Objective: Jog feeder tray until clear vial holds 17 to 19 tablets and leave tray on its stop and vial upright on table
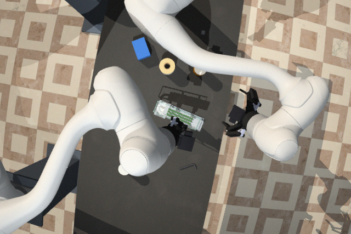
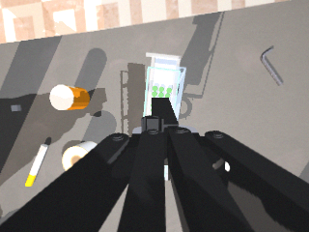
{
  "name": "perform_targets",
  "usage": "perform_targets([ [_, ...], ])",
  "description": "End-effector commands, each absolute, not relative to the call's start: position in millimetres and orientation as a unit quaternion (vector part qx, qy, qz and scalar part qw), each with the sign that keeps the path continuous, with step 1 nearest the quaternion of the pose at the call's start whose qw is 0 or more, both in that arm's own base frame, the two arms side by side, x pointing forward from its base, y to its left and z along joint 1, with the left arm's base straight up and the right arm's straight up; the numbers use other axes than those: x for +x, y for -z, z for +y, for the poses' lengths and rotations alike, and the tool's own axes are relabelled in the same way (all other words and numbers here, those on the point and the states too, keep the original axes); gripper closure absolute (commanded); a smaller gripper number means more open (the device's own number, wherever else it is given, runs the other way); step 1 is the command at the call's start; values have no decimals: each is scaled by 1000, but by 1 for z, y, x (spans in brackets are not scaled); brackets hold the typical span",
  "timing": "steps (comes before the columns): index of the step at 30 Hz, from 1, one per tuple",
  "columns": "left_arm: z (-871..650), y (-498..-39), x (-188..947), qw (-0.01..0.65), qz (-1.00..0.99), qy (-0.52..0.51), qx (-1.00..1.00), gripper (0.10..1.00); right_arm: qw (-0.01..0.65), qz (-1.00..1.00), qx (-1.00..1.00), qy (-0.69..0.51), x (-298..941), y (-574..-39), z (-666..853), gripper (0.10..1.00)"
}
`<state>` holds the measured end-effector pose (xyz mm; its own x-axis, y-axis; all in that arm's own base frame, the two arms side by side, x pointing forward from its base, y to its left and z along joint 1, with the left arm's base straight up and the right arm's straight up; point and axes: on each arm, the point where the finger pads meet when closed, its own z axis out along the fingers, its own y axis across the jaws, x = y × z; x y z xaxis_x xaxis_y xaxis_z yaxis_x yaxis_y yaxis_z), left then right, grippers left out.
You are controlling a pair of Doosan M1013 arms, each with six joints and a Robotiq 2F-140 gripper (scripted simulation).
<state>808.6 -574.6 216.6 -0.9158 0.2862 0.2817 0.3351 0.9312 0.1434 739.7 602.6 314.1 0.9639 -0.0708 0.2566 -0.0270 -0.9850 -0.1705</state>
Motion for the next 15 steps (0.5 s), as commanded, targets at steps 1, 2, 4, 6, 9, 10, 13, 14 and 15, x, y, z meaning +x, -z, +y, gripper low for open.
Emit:
perform_targets([
  [1,-518,-227,835,128,-983,95,-91,98,66,38,-991,108,768,-321,612,999],
  [2,-502,-230,841,128,-985,96,-71,98,64,40,-992,104,774,-321,613,999],
  [4,-474,-234,851,128,-987,97,-28,98,59,45,-993,95,783,-322,614,999],
  [6,-446,-237,859,129,-987,98,20,98,53,50,-994,87,793,-323,616,999],
  [9,-431,-239,863,129,-986,98,45,98,51,52,-994,83,797,-323,616,999],
  [10,-391,-245,874,130,-984,99,72,98,43,59,-995,71,810,-324,617,999],
  [13,-354,-249,879,131,-974,101,158,98,37,65,-995,60,819,-324,617,999],
  [14,-339,-251,881,131,-968,102,188,98,34,67,-996,56,823,-323,617,999],
  [15,-324,-253,882,131,-961,102,219,98,31,69,-996,51,827,-323,617,999],
])
